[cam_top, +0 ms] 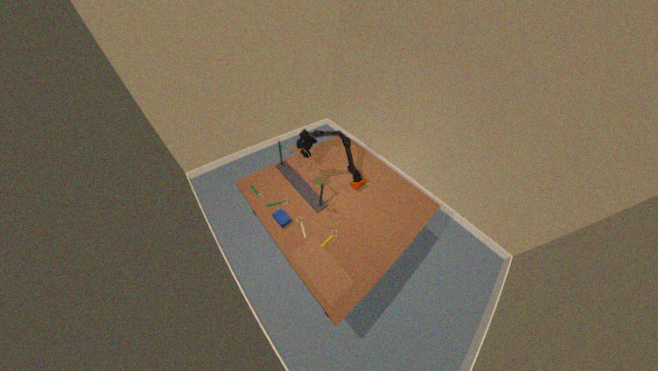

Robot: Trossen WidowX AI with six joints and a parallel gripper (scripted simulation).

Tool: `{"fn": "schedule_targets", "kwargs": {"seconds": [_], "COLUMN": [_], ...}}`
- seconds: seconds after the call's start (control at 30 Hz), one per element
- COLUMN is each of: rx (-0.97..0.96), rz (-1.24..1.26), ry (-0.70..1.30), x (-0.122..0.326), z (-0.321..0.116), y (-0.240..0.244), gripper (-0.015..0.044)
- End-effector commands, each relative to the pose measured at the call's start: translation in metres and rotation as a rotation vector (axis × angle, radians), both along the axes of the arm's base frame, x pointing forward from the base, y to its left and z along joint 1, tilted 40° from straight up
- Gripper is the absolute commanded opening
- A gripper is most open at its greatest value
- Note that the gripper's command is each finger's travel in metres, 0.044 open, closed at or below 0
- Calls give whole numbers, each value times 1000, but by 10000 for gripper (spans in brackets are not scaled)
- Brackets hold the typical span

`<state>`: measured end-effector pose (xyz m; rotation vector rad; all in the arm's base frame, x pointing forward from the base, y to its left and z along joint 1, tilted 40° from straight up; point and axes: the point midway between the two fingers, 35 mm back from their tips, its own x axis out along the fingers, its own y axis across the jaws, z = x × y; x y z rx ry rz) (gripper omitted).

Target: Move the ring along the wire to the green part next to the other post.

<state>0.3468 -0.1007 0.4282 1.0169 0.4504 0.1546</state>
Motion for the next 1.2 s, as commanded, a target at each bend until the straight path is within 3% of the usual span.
{"fn": "schedule_targets", "kwargs": {"seconds": [0.0, 0.67, 1.17], "rx": [16, 186, 72], "rz": [3, -1, -6], "ry": [-13, -12, 4], "x": [-1, -1, -1], "z": [8, 40, 42], "y": [4, 16, 14], "gripper": [-150, -150, -150]}}
